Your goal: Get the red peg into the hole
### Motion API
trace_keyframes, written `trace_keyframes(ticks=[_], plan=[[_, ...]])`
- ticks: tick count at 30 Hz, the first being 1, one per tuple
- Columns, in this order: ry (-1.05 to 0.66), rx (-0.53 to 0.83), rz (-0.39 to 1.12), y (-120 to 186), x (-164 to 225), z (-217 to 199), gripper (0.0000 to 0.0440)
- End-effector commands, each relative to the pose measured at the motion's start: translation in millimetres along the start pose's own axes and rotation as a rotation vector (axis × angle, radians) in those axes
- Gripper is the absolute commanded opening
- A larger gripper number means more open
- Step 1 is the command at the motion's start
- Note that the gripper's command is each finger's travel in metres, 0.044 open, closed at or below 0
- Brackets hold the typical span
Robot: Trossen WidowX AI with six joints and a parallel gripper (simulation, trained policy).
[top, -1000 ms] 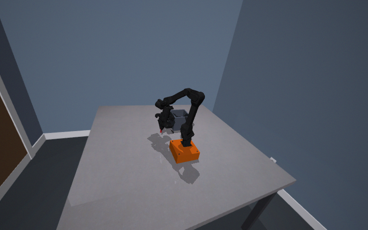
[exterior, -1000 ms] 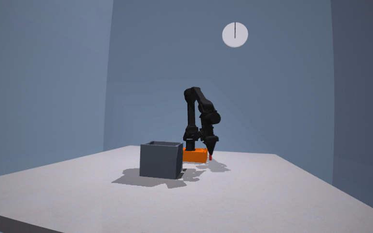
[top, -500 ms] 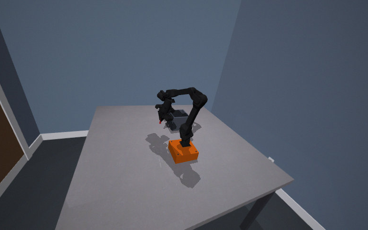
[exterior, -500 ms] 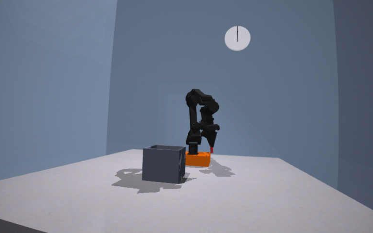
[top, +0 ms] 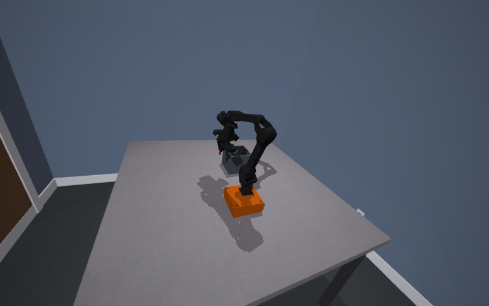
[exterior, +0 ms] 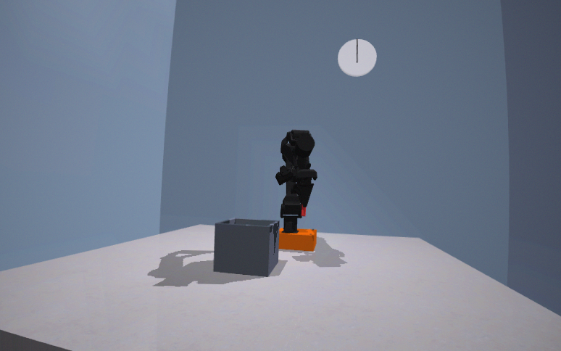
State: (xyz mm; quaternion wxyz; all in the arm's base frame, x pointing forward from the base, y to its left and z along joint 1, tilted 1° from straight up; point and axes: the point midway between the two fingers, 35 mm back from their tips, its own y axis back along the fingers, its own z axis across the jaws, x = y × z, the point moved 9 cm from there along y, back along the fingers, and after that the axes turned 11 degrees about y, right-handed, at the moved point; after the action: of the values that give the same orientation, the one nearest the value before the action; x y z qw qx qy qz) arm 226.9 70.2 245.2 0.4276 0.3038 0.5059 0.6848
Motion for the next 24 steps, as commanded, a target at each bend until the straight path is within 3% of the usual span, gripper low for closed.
trace_keyframes(ticks=[1,24], plan=[[-0.004,-0.004,-0.030,6,-11,2,0.0000],[-0.059,0.080,-0.100,8,-77,2,0.0000]])
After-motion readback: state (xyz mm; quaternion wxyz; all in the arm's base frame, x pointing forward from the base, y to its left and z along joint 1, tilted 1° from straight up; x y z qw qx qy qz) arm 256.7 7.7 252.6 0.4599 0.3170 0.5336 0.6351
